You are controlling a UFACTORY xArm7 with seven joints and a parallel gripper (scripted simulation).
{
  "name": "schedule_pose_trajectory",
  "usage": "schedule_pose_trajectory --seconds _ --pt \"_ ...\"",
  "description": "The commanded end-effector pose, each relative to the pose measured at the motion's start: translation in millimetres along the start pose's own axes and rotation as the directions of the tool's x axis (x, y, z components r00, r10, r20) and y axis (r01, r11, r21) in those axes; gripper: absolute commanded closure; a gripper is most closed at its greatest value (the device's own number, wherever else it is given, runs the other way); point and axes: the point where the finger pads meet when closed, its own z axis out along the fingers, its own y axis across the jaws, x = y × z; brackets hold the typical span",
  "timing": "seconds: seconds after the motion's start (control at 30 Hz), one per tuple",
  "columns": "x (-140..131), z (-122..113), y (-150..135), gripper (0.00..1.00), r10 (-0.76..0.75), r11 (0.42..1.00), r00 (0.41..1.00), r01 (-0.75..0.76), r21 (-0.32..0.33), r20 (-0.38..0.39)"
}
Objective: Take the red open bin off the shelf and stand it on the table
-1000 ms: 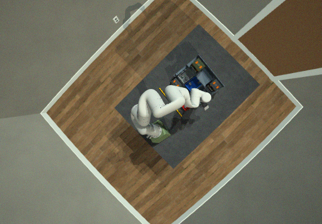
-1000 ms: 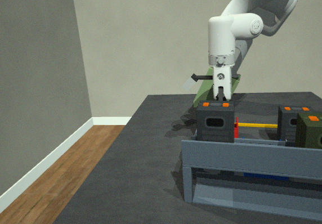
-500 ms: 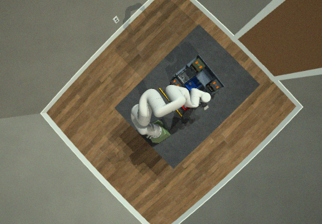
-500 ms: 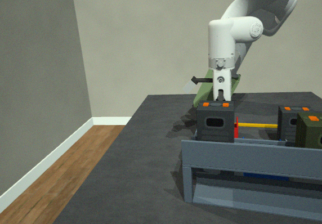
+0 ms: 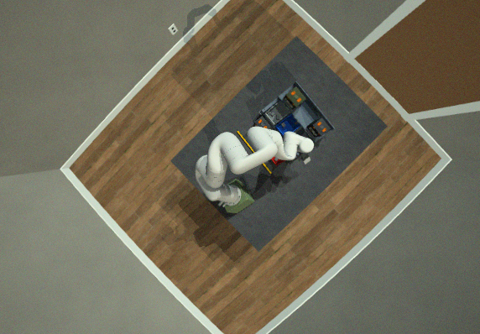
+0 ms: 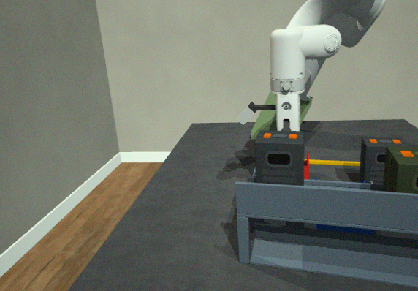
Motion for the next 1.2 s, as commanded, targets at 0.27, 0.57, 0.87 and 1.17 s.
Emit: schedule_pose_trajectory --seconds 0.27,0.57,0.87,1.17 --pt "1 2 -2 0.67 0.0 1.0 1.0 0.0 0.004 -0.001" --pt "1 12 -1 0.67 0.0 1.0 1.0 0.0 0.004 -0.001" --pt "1 12 -1 0.67 0.0 1.0 1.0 0.0 0.004 -0.001" --pt "1 22 -1 0.67 0.0 1.0 1.0 0.0 0.004 -0.001"
